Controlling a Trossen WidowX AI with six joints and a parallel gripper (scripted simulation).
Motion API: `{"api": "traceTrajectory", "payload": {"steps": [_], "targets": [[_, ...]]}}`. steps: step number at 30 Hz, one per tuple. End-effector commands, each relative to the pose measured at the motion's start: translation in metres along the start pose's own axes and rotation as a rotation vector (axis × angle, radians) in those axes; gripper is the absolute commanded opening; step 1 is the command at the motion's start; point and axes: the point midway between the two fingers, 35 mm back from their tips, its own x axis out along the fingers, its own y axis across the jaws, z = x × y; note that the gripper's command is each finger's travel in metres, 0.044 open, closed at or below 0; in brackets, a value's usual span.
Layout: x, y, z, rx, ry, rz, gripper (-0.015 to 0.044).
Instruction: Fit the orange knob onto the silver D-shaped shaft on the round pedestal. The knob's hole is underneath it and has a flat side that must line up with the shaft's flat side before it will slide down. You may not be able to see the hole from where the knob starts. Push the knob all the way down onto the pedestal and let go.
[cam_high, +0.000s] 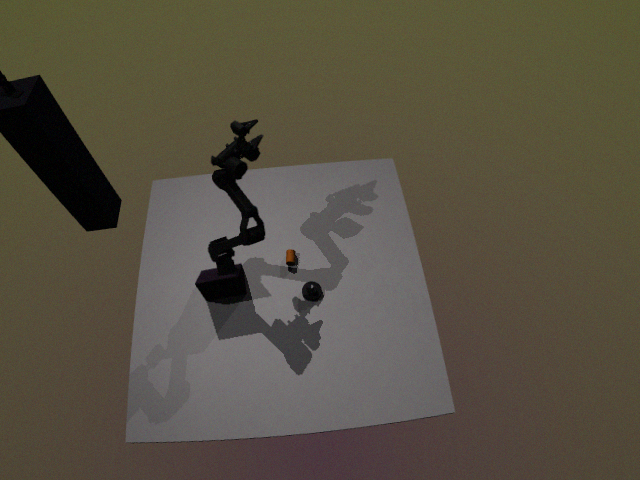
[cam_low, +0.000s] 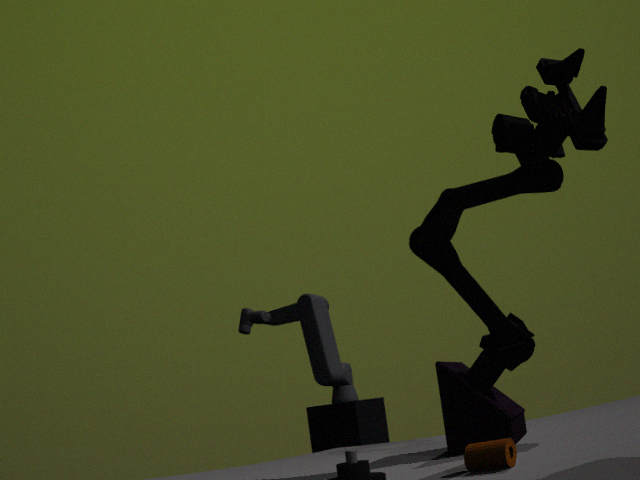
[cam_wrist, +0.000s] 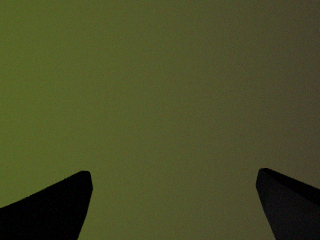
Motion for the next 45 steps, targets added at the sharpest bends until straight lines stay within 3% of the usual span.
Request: {"api": "traceTrajectory", "payload": {"steps": [1,9,15,21,29,35,40,45], "targets": [[-0.001,0.001,-0.003,-0.009,0.003,0.009,0.0426],[-0.036,0.002,-0.144,-0.438,0.201,0.272,0.0440],[-0.033,-0.073,-0.221,-0.798,0.367,0.286,0.0440],[-0.004,-0.184,-0.234,-1.099,0.498,0.103,0.0440],[0.036,-0.305,-0.164,-1.323,0.544,-0.292,0.0440],[0.045,-0.385,-0.051,-1.280,0.476,-0.750,0.0440],[0.024,-0.419,0.055,-1.098,0.312,-1.124,0.0440],[-0.028,-0.434,0.154,-0.699,0.050,-1.467,0.0440]]}}
